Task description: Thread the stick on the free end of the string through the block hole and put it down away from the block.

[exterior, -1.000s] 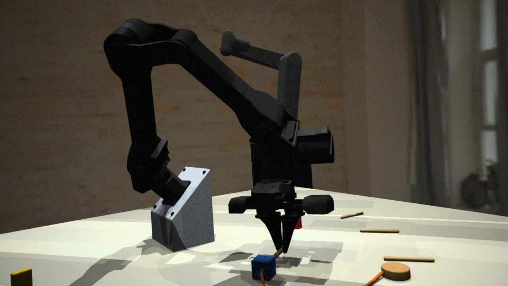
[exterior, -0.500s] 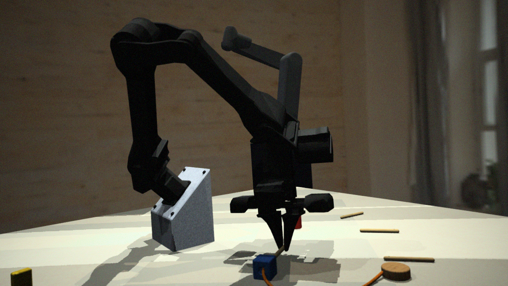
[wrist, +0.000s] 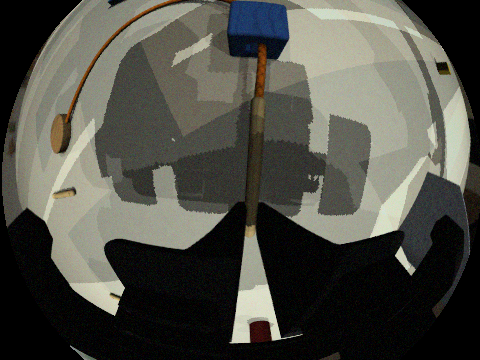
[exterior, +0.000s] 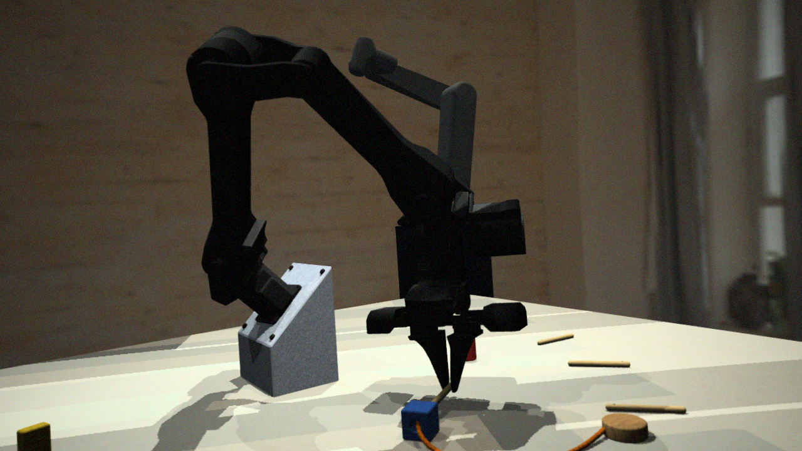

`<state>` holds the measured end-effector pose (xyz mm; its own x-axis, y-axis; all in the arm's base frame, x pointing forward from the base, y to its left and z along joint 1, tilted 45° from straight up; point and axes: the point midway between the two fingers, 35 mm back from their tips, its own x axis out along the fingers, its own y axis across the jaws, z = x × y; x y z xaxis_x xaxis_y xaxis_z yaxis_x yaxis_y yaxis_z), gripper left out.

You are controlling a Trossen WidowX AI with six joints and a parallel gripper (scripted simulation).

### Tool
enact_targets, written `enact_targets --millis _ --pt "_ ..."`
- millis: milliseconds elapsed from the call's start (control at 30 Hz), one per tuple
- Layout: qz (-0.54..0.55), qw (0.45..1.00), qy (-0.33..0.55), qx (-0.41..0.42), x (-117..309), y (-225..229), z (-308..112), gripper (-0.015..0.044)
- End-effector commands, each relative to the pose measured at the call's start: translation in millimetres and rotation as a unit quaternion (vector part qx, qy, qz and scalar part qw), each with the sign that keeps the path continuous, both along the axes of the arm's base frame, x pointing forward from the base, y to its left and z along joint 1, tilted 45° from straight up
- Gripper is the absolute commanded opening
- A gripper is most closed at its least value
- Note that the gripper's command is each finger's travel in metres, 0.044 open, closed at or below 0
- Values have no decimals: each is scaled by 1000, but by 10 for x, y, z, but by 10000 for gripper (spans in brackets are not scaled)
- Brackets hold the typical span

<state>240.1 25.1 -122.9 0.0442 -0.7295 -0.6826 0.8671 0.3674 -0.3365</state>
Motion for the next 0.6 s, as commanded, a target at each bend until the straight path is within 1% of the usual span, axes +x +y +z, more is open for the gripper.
enact_targets --millis 0,200,400,567 --pt "3 1000 5 1 -52 27 -34 0" --pt "4 1000 5 1 -62 59 -31 0" --pt "-8 1000 15 -8 -99 58 -175 0" --pt "-10 1000 17 -9 -104 58 -193 0"
